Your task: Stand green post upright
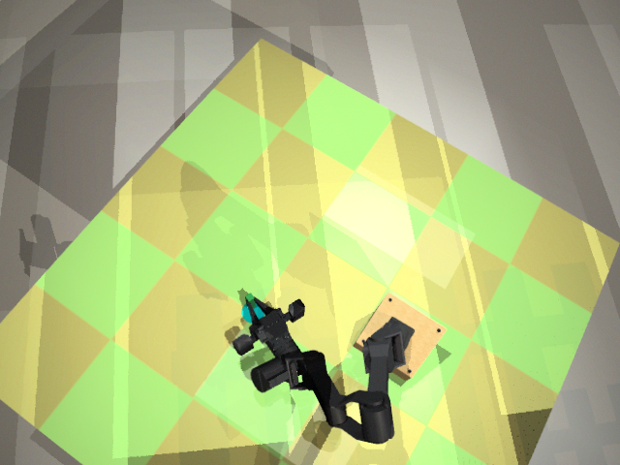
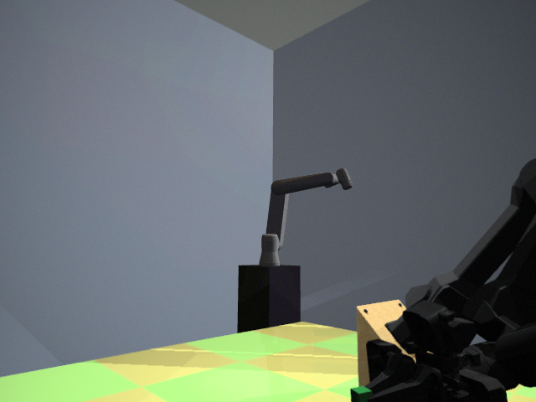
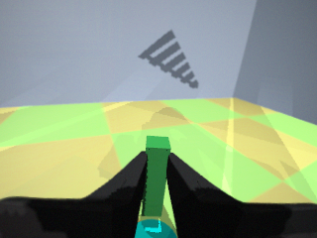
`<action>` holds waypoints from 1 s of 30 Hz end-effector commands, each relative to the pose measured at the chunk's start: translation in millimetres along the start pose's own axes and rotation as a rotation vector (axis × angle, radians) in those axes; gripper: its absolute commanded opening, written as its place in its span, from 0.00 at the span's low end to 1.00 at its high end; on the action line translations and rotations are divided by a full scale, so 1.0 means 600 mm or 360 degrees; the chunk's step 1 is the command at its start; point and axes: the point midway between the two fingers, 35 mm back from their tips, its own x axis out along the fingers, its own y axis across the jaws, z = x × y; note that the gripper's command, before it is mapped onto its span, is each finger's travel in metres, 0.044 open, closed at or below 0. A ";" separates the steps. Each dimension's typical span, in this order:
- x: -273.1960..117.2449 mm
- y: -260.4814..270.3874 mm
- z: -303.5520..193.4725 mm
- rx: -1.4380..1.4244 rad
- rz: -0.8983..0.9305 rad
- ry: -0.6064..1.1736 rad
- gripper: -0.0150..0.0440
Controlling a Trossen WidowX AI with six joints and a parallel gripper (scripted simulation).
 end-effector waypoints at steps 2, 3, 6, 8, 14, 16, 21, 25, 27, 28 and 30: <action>0.002 -0.003 -0.024 -0.0002 -0.0006 -0.0002 0.29; 0.002 -0.004 -0.029 -0.0002 -0.0005 -0.0002 0.29; 0.001 -0.005 -0.043 -0.0003 -0.0004 -0.0004 0.29; 0.001 -0.007 -0.053 -0.0003 -0.0002 -0.0005 0.29; 0.001 -0.009 -0.069 -0.0005 0.0000 -0.0005 0.29; 0.002 -0.008 -0.079 -0.0006 0.0000 -0.0002 0.29; 0.004 -0.009 -0.097 -0.0009 0.0000 0.0003 0.29; 0.004 -0.009 -0.097 -0.0009 0.0000 0.0003 0.29; 0.004 -0.009 -0.097 -0.0009 0.0000 0.0003 0.29; 0.004 -0.009 -0.097 -0.0009 0.0000 0.0003 0.29; 0.004 -0.009 -0.097 -0.0009 0.0000 0.0003 0.29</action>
